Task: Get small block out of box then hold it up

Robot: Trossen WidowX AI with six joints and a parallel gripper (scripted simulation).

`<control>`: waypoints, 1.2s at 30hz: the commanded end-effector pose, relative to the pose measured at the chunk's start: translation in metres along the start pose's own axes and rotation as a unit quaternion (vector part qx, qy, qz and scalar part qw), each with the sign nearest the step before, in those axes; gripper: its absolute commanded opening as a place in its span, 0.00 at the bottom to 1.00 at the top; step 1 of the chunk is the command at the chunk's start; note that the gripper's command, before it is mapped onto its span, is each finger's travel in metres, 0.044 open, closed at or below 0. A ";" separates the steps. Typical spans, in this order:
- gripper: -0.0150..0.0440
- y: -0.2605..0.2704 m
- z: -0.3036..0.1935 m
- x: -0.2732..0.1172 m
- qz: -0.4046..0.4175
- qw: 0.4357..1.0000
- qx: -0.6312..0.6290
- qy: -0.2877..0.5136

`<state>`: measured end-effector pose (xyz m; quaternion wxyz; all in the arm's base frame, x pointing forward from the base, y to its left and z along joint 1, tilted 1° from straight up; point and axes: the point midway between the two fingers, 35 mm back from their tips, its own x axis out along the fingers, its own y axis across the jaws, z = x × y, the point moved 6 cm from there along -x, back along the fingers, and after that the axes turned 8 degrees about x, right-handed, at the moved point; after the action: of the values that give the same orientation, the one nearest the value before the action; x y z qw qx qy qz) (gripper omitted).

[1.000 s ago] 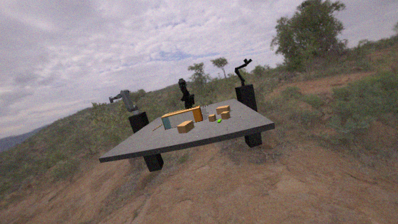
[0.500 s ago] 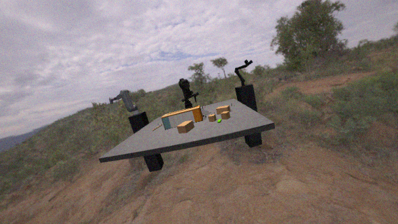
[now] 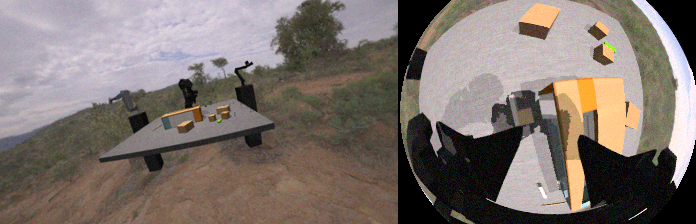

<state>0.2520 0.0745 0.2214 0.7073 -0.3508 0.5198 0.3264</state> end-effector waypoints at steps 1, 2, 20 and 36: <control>0.74 0.019 -0.002 0.000 -0.043 0.891 -0.450 0.033; 0.74 0.020 -0.002 -0.001 -0.047 0.873 -0.484 0.037; 0.74 0.033 -0.003 -0.005 -0.059 0.566 -0.817 0.089; 0.74 0.043 -0.015 0.068 -0.059 0.566 -0.817 0.089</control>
<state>0.2293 0.0939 0.1791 0.0968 -0.8417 0.0660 0.5271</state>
